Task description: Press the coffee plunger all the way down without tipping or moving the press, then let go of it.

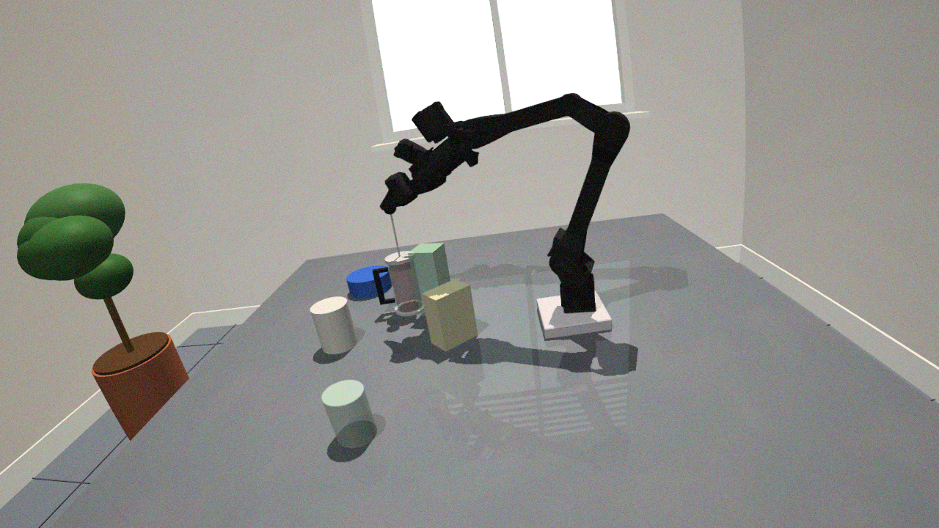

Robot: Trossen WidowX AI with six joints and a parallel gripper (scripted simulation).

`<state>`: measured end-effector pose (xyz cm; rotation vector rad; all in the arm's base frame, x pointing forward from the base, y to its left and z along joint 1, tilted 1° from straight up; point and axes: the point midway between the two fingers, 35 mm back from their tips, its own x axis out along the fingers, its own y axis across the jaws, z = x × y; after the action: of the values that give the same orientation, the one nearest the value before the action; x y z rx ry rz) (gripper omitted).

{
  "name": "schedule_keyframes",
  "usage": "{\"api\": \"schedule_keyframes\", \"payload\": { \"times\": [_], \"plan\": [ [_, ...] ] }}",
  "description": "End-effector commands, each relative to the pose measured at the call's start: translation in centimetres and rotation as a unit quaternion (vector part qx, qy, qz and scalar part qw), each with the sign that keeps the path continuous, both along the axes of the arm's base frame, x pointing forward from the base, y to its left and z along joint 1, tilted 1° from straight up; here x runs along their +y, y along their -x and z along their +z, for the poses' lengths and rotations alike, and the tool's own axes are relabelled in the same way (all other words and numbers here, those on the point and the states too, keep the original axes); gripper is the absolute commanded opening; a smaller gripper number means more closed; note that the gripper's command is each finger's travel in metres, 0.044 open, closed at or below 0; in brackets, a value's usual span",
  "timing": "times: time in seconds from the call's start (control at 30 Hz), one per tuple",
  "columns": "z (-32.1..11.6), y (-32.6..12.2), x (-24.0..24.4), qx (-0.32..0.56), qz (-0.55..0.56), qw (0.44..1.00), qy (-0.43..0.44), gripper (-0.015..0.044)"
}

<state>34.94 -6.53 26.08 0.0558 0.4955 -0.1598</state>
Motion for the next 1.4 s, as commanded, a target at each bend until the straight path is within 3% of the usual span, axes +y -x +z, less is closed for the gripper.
{"api": "schedule_keyframes", "payload": {
  "times": [0.0,0.3,0.7,1.37],
  "plan": [
    [-0.4,-0.5,-0.1,0.001,-0.003,1.000,-0.001,0.0440],
    [-1.0,-1.5,-0.3,0.001,-0.003,1.000,-0.001,0.0440],
    [-1.0,-1.5,-0.3,0.001,-0.003,1.000,-0.001,0.0125],
    [-2.4,-1.8,-0.3,0.000,-0.003,1.000,-0.001,0.0116]
  ]
}}
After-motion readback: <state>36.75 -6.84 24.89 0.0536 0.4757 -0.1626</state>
